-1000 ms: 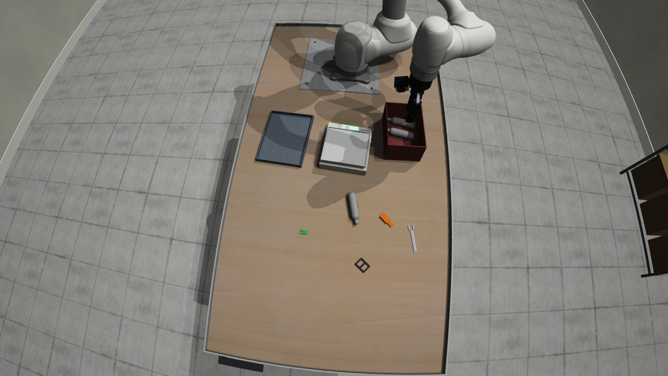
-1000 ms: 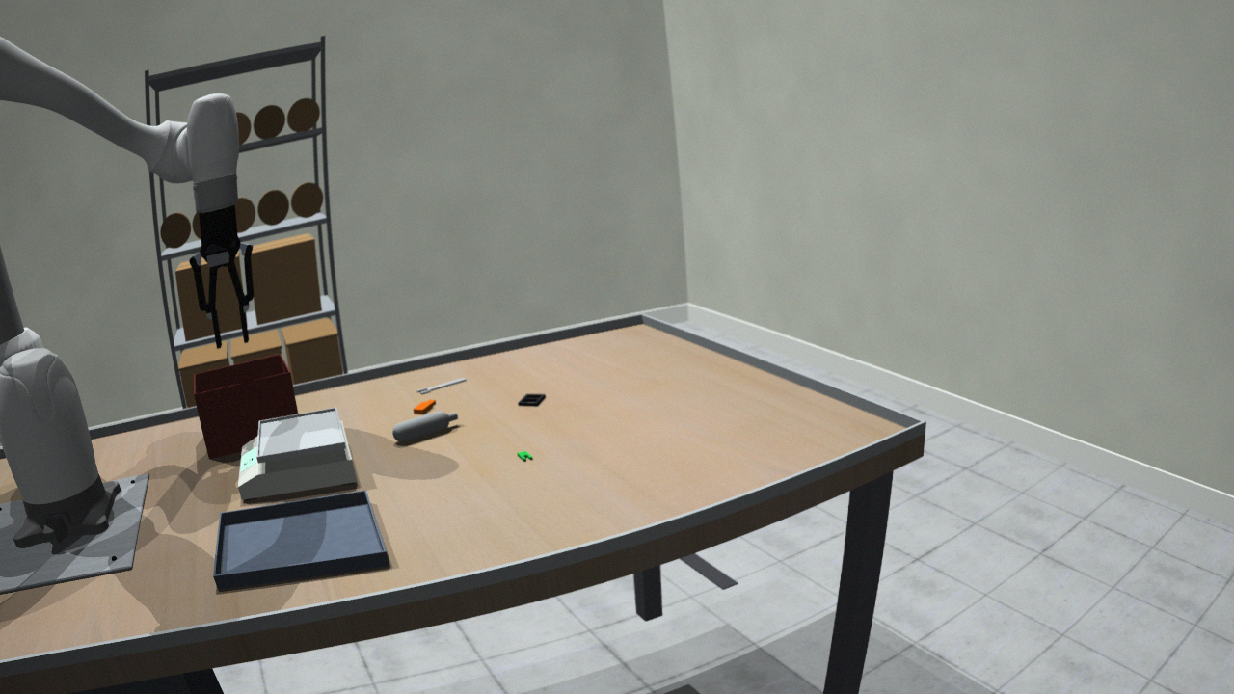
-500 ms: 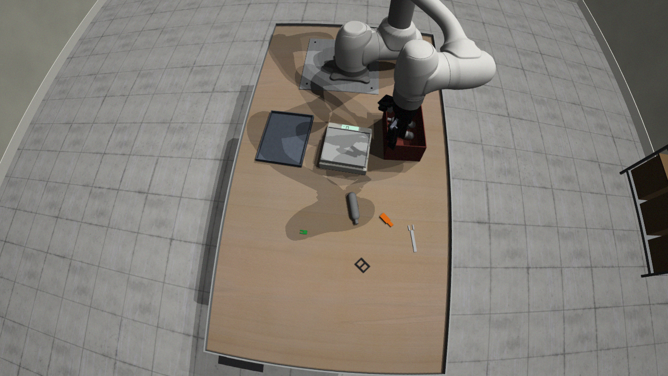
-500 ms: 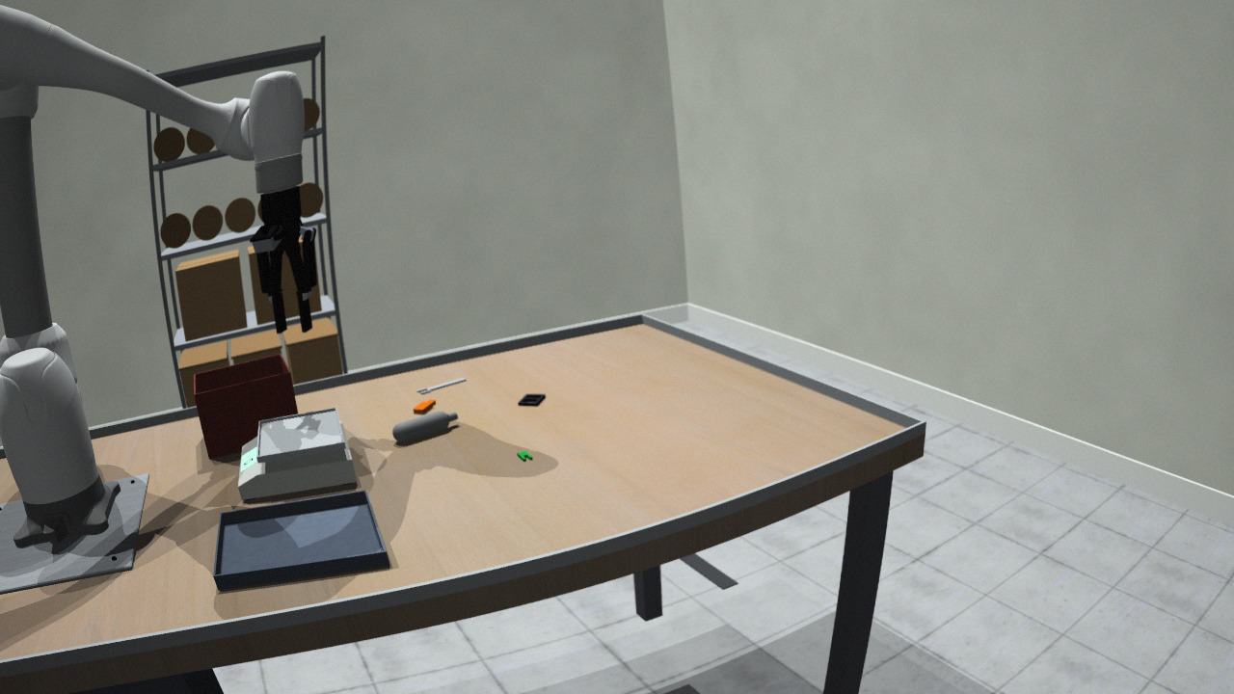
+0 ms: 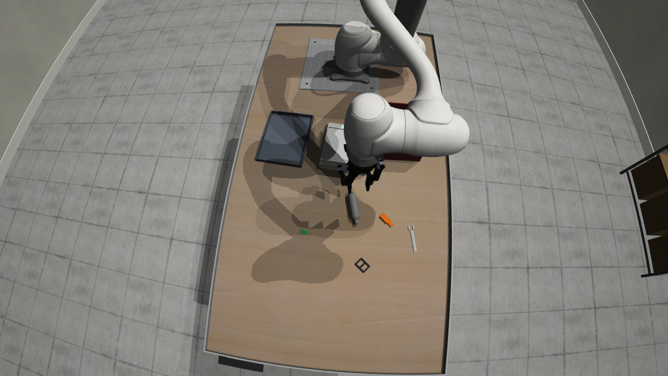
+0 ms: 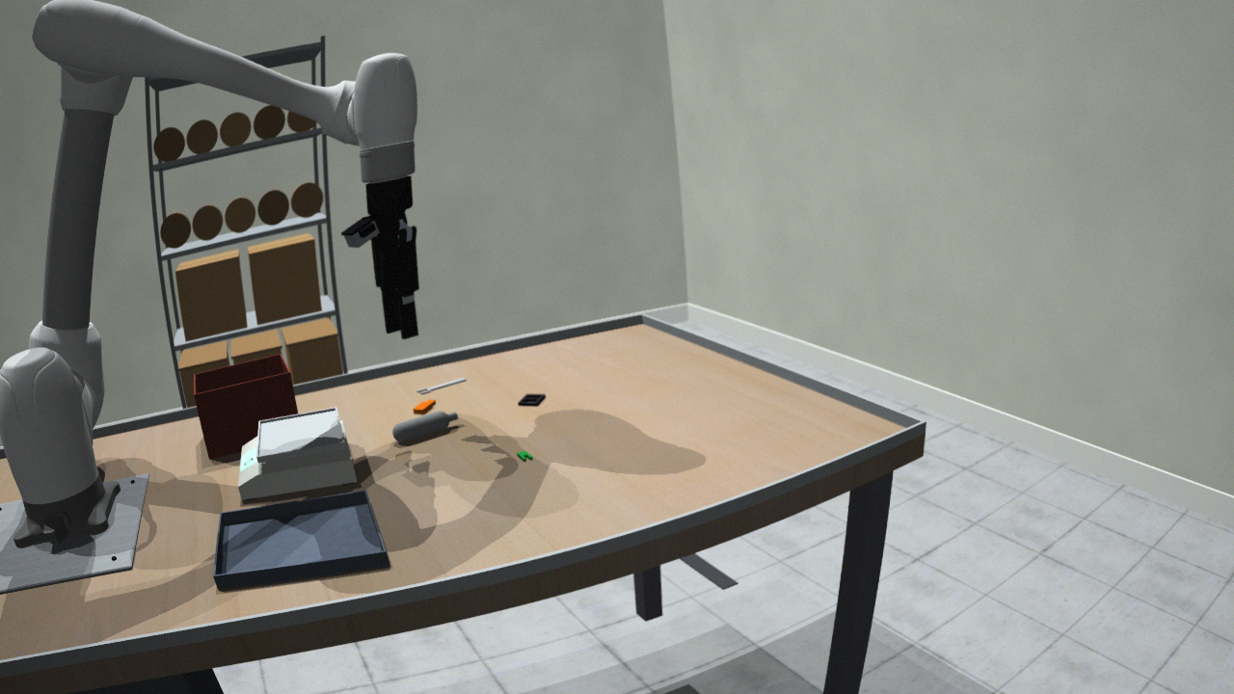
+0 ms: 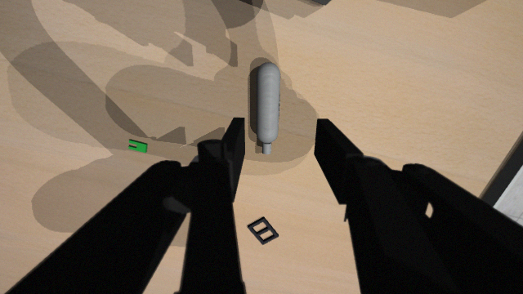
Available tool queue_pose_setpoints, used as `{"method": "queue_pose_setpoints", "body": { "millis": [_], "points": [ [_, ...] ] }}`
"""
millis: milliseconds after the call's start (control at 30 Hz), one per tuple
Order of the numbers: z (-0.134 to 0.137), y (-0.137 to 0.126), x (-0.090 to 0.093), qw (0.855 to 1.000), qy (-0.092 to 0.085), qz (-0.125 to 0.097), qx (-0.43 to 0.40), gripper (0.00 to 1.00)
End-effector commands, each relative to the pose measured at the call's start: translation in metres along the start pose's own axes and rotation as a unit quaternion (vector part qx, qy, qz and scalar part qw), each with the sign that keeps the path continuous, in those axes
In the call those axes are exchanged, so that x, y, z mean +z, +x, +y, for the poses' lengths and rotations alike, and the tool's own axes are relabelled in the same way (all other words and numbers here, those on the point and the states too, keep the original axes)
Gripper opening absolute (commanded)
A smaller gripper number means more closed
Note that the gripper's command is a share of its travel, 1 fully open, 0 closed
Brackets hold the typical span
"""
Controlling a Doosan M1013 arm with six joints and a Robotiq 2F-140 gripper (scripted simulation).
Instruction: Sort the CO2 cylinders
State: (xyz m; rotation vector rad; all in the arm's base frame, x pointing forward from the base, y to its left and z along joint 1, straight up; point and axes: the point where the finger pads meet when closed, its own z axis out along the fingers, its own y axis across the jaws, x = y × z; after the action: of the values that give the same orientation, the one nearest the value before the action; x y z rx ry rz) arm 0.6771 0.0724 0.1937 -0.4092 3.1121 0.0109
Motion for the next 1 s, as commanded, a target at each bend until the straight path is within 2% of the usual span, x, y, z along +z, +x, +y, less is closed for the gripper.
{"method": "queue_pose_setpoints", "body": {
  "millis": [0, 167, 400, 467, 733, 967],
  "points": [
    [-0.008, -0.014, 0.010, 1.000, 0.001, 0.002, 0.002, 0.41],
    [-0.008, -0.014, 0.035, 1.000, 0.001, 0.002, 0.002, 0.41],
    [-0.008, -0.014, 0.083, 1.000, 0.001, 0.002, 0.002, 0.41],
    [-0.008, -0.014, 0.083, 1.000, 0.001, 0.002, 0.002, 0.41],
    [-0.008, -0.014, 0.135, 1.000, 0.001, 0.002, 0.002, 0.41],
    [-0.008, -0.014, 0.158, 1.000, 0.001, 0.002, 0.002, 0.41]
  ]
}}
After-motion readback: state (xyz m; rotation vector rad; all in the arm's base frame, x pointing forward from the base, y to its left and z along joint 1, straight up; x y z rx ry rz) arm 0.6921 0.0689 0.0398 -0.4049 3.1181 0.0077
